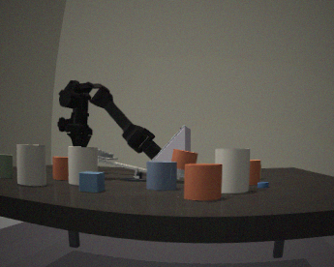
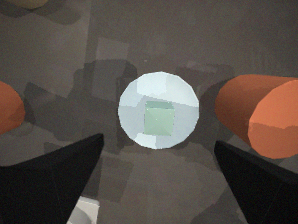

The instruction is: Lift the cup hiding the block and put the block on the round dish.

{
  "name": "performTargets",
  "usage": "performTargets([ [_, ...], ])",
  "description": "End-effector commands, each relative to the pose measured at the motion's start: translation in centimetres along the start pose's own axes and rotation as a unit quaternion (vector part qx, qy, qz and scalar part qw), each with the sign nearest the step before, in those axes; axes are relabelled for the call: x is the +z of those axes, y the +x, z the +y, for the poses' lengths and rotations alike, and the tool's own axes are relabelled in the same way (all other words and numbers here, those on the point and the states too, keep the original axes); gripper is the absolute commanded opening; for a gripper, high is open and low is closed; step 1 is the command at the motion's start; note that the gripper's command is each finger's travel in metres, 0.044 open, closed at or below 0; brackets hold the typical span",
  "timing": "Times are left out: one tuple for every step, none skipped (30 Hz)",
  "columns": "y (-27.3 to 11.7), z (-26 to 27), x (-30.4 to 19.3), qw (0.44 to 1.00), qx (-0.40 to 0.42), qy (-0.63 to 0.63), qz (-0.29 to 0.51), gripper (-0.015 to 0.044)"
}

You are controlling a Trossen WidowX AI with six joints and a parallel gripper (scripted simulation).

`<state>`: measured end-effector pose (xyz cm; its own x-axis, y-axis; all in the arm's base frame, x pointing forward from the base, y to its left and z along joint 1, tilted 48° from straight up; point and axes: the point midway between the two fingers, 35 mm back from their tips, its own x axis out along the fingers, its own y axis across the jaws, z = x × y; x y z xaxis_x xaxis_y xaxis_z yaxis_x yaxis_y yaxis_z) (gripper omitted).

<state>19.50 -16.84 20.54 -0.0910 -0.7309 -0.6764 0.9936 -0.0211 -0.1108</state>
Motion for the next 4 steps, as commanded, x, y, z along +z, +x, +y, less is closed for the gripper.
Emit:
performTargets([
  [-2.0, -0.1, 0.0, 1.0, -0.001, 0.0, -0.001, 0.044],
  [-2.9, -0.1, 0.0, 1.0, 0.0, -0.001, -0.002, 0.044],
  [-3.5, -0.1, 0.0, 1.0, 0.001, -0.001, -0.002, 0.044],
  [-3.7, -0.2, 0.0, 1.0, 0.001, -0.002, -0.002, 0.044],
])
